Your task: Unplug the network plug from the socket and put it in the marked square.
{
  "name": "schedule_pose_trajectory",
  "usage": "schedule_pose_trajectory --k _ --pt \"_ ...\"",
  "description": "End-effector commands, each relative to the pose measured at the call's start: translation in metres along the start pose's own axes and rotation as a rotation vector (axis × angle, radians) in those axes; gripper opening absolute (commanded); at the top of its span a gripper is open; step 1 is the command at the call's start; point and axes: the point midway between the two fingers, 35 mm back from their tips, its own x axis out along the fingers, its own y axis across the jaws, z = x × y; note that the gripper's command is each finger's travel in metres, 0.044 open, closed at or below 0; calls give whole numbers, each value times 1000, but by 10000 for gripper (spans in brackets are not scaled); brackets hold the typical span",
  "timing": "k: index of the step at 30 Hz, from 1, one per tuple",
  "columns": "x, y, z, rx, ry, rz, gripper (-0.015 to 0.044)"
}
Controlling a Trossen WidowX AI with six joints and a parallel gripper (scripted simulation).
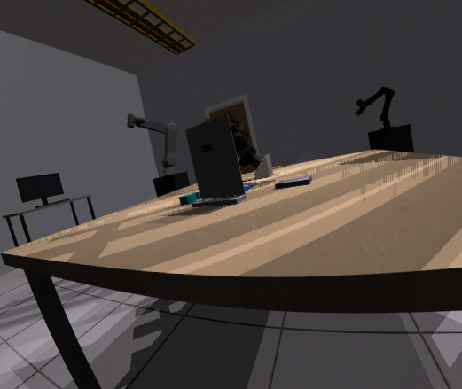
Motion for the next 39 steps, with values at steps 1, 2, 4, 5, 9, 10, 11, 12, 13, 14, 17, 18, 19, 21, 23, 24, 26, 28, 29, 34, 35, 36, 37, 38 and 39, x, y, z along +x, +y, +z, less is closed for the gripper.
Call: schedule_pose_trajectory --k 1,2,4,5,9,10,11,12,13,14,17,18,19,21,23,24,26,28,29,34,35,36,37,38,39 --pt "-1 -7 6 19 -34 -62 0" --pt "-1 -9 8 21 -41 -75 0" --pt "-2 -13 10 25 -56 -102 0" --pt "-2 -15 12 27 -63 -115 0" --pt "-5 -22 17 32 -95 -164 0" --pt "-5 -24 19 34 -104 -176 0" --pt "-6 -25 21 35 -112 -188 0" --pt "-7 -27 22 35 -121 -199 0" --pt "-8 -28 24 36 -130 -210 0" --pt "-9 -30 26 37 -139 -221 0" --pt "-12 -34 32 38 -167 -252 0" --pt "-13 -35 34 38 -176 -262 0" --pt "-14 -37 35 38 -186 -272 0" --pt "-16 -39 40 37 -206 -290 0" --pt "-19 -41 43 37 -224 -306 0" --pt "-20 -41 44 36 -229 -310 0" --pt "-20 -42 45 36 -231 -311 0" --pt "-20 -42 45 36 -231 -311 0" --pt "-19 -42 45 36 -231 -312 0" --pt "-15 -46 45 37 -230 -313 0" --pt "-14 -47 45 37 -229 -314 0" --pt "-14 -48 45 37 -229 -314 0" --pt "-13 -49 45 37 -229 -314 0" --pt "-12 -50 45 38 -229 -314 0" --pt "-11 -51 45 38 -229 -314 0"
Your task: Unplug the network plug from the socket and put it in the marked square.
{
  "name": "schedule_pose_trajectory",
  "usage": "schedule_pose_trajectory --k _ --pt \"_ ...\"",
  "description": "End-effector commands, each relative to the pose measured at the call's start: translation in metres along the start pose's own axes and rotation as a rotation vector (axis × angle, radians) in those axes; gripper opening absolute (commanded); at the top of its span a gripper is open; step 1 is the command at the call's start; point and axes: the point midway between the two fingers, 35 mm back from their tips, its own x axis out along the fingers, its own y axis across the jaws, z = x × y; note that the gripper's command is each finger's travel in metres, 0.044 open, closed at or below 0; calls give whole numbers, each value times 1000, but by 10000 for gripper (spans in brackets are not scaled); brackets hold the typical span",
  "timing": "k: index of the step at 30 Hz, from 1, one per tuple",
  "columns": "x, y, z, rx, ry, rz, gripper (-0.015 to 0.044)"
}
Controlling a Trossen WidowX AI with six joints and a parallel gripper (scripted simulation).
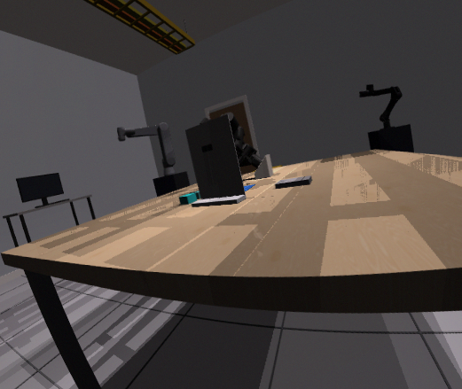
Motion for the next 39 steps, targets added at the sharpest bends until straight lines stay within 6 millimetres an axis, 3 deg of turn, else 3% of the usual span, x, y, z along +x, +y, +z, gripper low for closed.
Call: schedule_pose_trajectory --k 1,39 --pt "5 -4 -1 -7 1 -5 0" --pt "37 -28 1 -8 -2 -2 0"
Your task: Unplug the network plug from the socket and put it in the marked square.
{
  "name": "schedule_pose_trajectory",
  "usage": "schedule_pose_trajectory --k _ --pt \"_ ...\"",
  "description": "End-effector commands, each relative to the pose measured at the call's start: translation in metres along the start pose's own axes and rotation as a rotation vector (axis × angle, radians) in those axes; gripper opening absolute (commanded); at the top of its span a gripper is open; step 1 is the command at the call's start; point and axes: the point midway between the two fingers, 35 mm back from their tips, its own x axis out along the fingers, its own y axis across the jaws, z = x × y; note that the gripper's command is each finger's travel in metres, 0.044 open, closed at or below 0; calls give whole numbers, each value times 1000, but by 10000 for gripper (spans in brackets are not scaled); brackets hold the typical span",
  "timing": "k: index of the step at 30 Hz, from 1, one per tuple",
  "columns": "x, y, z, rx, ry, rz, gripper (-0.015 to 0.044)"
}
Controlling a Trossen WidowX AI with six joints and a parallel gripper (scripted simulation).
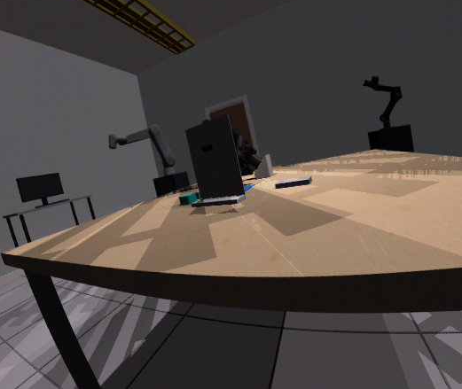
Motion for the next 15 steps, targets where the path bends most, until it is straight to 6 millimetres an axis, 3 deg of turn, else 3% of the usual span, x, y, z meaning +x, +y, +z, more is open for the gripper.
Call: schedule_pose_trajectory --k 1,15 --pt "4 -5 0 -7 3 -1 0" --pt "9 -9 2 -8 2 -1 0"
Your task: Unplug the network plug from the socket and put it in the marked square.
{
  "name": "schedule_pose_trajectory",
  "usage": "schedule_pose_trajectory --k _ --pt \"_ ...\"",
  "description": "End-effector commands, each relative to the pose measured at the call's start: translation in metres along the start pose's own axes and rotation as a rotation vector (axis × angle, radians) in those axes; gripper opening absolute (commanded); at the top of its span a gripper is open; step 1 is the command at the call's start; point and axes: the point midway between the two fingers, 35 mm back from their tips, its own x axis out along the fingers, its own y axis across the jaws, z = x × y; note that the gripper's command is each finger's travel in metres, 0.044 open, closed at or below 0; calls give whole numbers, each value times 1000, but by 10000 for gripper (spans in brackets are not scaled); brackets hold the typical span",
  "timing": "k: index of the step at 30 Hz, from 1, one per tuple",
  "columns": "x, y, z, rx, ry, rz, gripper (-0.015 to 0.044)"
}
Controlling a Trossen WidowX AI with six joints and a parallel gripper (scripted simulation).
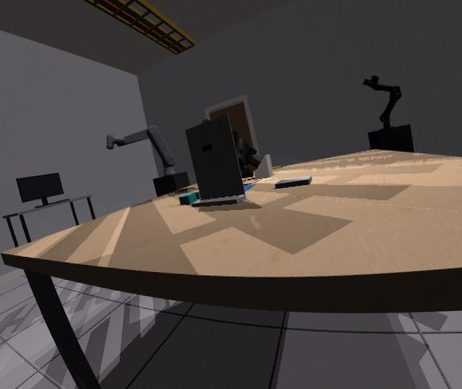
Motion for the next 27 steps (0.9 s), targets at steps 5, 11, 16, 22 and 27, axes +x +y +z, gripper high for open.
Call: schedule_pose_trajectory --k 5,11,16,22,27 --pt "3 -2 1 -4 5 -1 0" --pt "2 -1 1 0 1 0 0" --pt "2 -1 1 0 1 0 105" --pt "2 -1 1 0 1 0 156" --pt "-1 -1 0 0 2 -1 156"
